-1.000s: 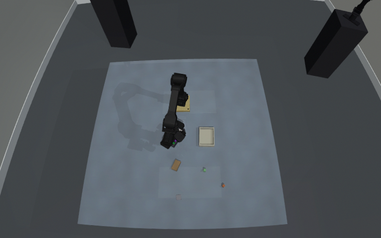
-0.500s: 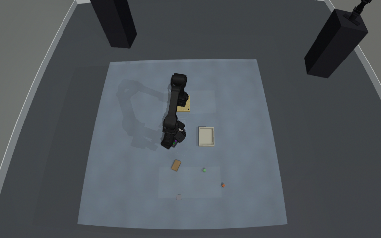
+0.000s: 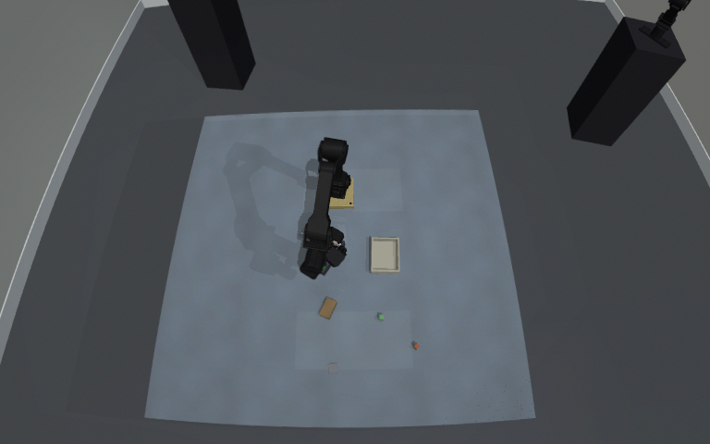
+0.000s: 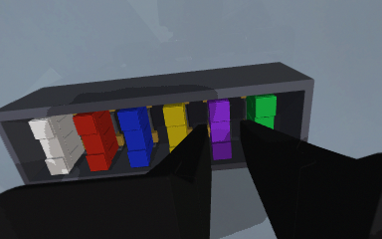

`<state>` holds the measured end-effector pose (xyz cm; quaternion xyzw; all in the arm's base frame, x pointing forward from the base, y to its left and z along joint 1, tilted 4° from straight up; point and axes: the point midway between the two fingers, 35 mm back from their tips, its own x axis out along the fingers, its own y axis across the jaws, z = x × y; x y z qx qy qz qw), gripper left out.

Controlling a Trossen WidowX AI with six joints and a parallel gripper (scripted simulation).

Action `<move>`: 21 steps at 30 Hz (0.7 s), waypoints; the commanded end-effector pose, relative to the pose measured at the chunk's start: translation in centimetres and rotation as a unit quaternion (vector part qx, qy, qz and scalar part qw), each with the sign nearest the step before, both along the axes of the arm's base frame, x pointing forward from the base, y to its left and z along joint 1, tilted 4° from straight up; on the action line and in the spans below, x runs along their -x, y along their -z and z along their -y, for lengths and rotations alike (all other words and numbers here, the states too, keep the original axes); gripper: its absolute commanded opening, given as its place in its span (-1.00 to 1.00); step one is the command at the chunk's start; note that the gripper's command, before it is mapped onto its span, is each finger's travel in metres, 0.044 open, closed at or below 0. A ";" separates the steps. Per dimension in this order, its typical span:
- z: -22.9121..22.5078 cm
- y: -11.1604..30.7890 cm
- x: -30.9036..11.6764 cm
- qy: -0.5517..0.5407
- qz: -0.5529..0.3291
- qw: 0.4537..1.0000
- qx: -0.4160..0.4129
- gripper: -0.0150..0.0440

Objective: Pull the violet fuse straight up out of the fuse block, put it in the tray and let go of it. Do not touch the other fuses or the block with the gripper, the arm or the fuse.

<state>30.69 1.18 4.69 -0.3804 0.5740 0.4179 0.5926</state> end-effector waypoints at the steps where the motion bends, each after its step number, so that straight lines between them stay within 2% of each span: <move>1: -0.1 0.4 0.1 0.002 -0.002 1.000 -0.002 -0.24; 6: -0.1 0.4 0.1 0.002 -0.002 1.000 -0.002 -0.24; 17: 0.0 0.3 0.1 0.000 -0.002 1.000 0.000 -0.49; 21: 0.0 0.3 0.1 0.000 -0.002 1.000 0.000 -0.49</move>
